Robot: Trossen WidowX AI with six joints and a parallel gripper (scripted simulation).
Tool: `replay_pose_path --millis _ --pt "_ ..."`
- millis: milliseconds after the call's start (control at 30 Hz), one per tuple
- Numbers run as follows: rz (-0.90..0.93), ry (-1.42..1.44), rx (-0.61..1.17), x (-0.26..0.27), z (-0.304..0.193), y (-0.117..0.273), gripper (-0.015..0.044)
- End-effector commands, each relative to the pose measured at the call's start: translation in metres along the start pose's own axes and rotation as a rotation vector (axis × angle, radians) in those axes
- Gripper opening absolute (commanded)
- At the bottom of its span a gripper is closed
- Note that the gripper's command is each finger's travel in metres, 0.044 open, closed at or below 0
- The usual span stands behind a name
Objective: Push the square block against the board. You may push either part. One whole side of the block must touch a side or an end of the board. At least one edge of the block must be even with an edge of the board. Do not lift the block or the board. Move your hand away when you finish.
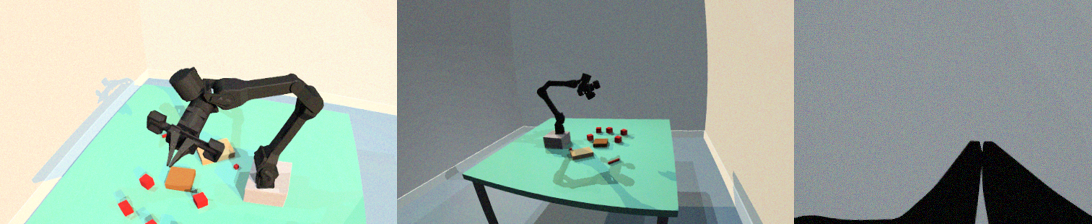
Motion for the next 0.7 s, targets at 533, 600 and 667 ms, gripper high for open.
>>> replay_pose_path --millis 533,600,667 --pt "0.009 0.505 -0.233 0.020 0.051 -0.011 0.0000" --pt "-0.001 0.555 -0.257 0.021 0.056 -0.012 0.0000" --pt "-0.012 0.605 -0.280 0.023 0.061 -0.013 0.0000"
Point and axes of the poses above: the point midway between the two fingers, 35 mm back from their tips, its own y axis back along the fingers, its own x axis across the jaws, z = x × y, the point moved 6 cm from there along y, back along the fingers, and after that the axes turned 4 degrees about -y, right-handed, at the moved point
